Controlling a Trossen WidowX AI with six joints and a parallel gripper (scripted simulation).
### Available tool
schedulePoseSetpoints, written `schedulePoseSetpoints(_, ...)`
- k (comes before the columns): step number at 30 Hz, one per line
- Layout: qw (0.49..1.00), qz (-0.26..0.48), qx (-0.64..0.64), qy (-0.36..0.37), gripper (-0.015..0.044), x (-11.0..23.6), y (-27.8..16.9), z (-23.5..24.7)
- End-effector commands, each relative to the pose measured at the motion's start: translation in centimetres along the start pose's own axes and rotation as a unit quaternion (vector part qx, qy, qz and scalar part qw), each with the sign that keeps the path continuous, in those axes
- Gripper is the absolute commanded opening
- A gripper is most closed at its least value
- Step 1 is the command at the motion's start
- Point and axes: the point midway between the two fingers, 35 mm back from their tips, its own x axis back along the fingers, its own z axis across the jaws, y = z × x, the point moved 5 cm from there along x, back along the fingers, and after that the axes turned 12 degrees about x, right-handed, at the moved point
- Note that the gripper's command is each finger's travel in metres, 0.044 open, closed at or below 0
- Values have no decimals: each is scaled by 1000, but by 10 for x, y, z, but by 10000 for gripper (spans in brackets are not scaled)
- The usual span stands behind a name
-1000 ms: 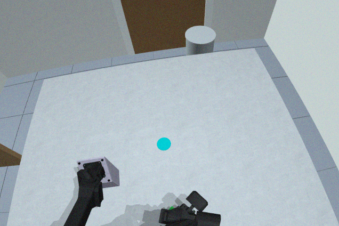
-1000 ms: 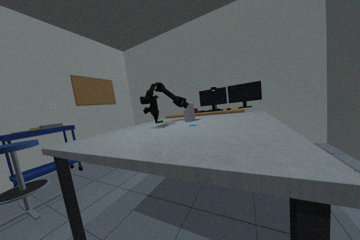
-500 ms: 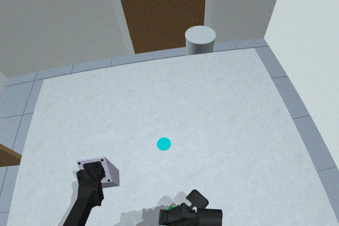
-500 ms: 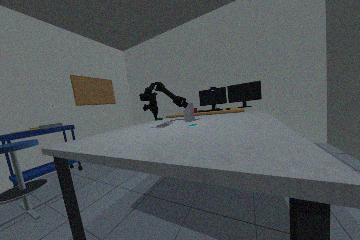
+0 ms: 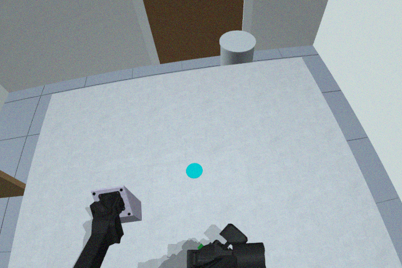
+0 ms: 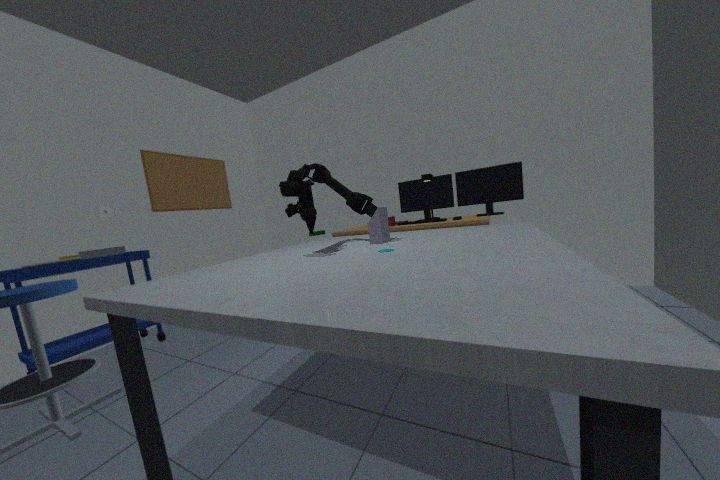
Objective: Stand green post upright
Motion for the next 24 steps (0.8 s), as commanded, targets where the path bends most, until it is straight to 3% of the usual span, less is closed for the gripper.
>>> schedulePoseSetpoints(1,1000,-4,-4,-2,23,9,2,-2)
schedulePoseSetpoints(24,1000,-3,26,-9,23,36,-2,0)
